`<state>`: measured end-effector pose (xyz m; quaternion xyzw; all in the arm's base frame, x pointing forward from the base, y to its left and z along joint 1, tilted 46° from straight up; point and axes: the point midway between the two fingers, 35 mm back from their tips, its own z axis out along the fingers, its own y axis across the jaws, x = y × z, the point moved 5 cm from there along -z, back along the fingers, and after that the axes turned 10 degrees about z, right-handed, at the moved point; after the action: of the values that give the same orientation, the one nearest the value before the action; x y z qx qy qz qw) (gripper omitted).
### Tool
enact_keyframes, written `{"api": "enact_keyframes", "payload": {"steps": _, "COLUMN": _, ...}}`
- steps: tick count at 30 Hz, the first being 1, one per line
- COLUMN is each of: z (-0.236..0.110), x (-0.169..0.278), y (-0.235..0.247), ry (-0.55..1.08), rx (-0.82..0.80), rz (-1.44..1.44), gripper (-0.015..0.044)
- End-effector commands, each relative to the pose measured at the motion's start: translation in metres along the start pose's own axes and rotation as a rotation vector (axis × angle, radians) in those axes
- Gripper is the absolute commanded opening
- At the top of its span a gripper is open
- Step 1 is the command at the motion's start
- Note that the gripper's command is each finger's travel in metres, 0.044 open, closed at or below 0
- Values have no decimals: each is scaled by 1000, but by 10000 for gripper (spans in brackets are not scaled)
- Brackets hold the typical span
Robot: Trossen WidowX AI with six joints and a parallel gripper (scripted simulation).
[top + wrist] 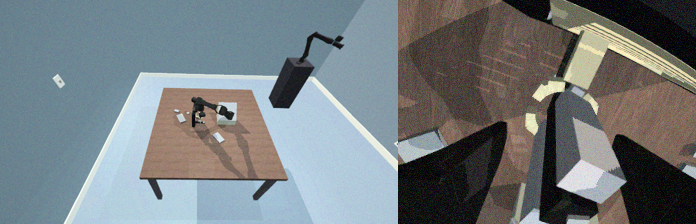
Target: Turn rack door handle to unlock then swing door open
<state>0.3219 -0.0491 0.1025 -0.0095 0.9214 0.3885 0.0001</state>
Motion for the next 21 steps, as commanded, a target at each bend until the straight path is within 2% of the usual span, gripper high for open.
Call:
{"api": "enact_keyframes", "payload": {"steps": 1, "z": -1, "x": -1, "y": 0, "ry": -4, "rx": 0, "rz": 191, "gripper": 297}}
{"api": "enact_keyframes", "payload": {"steps": 21, "z": -1, "x": -1, "y": 0, "ry": -4, "rx": -2, "rz": 1182, "gripper": 297}}
